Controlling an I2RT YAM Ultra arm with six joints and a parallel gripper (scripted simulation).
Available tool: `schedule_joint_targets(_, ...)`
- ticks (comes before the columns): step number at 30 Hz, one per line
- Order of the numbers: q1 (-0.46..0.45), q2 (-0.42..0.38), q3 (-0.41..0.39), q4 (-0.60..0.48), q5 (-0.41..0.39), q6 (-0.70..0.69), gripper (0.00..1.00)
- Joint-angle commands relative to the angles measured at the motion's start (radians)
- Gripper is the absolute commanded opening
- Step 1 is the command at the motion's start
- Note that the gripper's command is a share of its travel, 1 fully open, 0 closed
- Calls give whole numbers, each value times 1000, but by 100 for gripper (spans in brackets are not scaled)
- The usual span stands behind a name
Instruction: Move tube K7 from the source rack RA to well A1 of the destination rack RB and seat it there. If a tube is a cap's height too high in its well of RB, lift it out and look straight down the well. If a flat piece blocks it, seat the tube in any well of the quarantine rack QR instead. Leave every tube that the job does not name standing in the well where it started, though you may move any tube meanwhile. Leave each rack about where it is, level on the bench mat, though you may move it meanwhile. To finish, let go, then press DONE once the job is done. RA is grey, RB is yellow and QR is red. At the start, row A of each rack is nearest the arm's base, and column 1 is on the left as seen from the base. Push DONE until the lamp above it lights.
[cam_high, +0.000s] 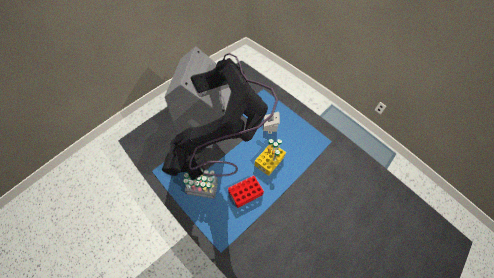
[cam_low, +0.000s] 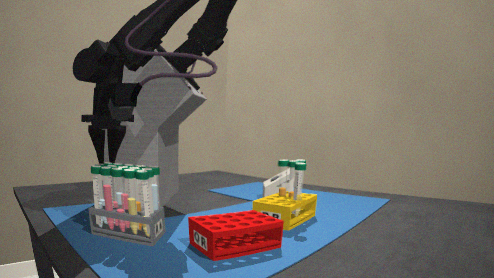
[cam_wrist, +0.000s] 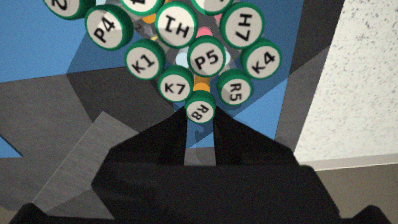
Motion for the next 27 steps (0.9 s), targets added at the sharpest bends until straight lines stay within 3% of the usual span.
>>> schedule_joint_targets(1,-24,-27,14,-17,-13,-8,0)
schedule_joint_targets(27,-84,-83,-33,-124,0,-97,0)
